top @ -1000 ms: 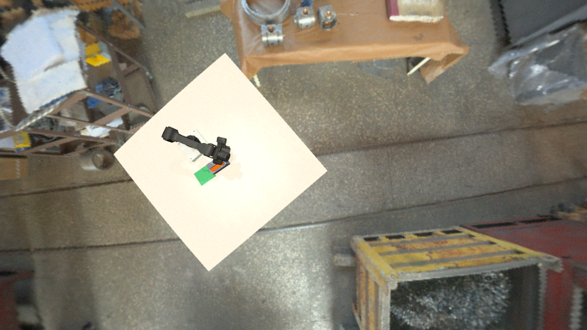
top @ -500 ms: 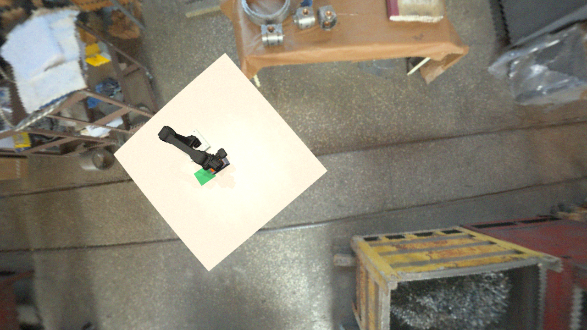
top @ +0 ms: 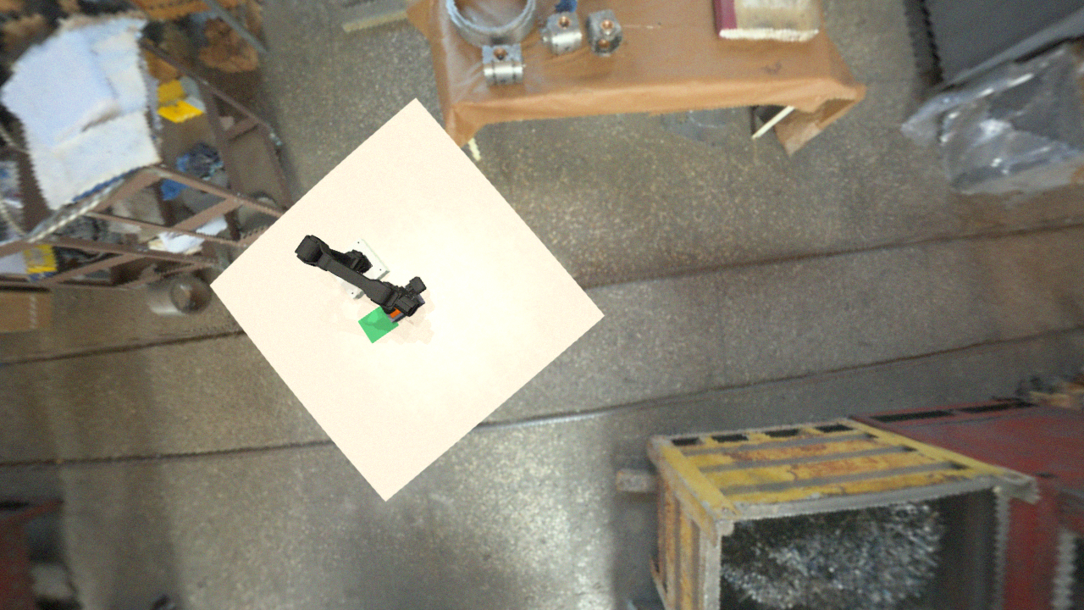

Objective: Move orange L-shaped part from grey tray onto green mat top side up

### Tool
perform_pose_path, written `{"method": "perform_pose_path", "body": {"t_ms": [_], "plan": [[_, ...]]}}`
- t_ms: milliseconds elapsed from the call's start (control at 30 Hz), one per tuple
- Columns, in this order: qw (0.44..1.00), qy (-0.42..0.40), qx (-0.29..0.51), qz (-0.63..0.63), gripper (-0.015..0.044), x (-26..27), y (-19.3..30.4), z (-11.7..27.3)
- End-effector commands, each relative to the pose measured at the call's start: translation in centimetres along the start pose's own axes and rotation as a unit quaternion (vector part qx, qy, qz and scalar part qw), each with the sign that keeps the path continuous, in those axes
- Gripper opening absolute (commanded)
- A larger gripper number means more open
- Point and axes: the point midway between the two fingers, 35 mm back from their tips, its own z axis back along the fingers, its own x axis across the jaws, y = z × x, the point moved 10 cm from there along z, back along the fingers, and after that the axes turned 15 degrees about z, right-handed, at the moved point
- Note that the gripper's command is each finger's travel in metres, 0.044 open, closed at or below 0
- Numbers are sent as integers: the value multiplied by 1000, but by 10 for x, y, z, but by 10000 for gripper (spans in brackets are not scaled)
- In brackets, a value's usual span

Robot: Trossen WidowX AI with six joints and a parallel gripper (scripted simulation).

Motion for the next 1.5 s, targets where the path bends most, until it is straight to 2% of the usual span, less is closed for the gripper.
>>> {"method": "perform_pose_path", "body": {"t_ms": [0, 833, 1467], "plan": [[1000, 1, -5, -1, 180, 0, 0, -5], [1000, 1, -5, -1, 180, 0, 0, -41], [1000, 1, -5, -1, 180, 0, 0, -42]]}}
